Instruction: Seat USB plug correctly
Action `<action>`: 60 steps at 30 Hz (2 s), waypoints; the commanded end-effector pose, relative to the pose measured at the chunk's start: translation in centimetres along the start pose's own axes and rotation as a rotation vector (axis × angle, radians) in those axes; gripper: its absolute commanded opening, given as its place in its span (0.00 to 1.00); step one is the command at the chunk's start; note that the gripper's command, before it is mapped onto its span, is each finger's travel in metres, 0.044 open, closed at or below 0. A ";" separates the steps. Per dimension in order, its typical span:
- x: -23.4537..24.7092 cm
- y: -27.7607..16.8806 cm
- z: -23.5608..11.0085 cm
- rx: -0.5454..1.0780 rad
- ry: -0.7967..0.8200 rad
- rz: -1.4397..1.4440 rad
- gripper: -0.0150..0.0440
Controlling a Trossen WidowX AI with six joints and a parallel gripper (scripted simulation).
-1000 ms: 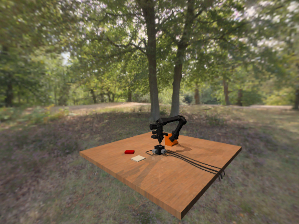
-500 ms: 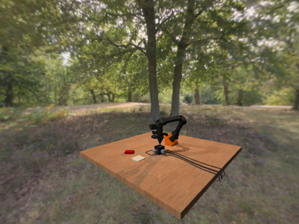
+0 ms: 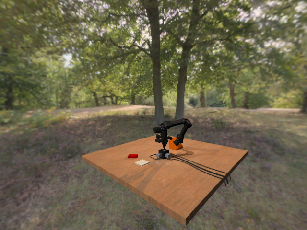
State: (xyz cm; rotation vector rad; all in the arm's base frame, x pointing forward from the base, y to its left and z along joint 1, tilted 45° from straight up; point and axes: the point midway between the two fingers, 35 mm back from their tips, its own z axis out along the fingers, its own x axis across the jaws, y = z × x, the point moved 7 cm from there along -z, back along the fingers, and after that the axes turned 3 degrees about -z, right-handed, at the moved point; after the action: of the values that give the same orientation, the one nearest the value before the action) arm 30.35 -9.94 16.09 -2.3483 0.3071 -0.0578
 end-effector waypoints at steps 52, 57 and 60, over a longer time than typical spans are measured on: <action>0.0 0.0 0.1 0.000 0.002 0.000 0.42; 0.0 0.0 0.1 0.000 0.002 0.000 0.42; 0.0 0.0 0.1 0.000 0.002 0.000 0.42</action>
State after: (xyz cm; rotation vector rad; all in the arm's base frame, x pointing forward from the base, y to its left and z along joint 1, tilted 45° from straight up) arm 30.38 -9.85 15.99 -2.3483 0.3072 -0.0603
